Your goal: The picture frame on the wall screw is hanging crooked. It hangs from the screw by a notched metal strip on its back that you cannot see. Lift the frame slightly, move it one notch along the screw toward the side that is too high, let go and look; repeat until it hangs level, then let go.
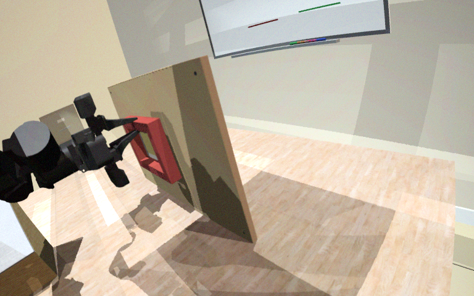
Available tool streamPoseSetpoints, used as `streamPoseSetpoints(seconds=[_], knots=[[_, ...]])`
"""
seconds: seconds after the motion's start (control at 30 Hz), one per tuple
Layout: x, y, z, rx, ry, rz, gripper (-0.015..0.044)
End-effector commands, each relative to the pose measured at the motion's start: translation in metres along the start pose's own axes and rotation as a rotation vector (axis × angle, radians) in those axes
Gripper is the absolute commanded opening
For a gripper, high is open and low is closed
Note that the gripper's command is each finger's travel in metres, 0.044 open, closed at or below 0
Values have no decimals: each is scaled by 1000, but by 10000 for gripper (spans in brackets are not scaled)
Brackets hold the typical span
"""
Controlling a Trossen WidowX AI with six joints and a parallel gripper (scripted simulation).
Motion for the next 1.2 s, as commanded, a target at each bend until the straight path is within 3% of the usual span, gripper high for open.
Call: streamPoseSetpoints(seconds=[0.0, 0.27, 0.43, 0.7, 0.9, 1.17], knots=[[0, 0, 0, 0, 2, 0, 53], [0, 0, 0, 0, 2, 0, 260], [0, 8, 1, 1, 12, -2, 260], [-2, 98, 2, 18, 112, -21, 260], [1, 89, 0, 18, 95, -29, 260], [56, 87, -18, 12, 125, -15, 260]])
Point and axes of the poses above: the point midway between the two fingers, 35 mm back from their tips, its own y axis back along the fingers, its own x axis across the jaws, z = x × y, the point moved 7 cm from there along y, back along the fingers, and after that the axes turned 15 degrees about -y, right-handed, at the moved point
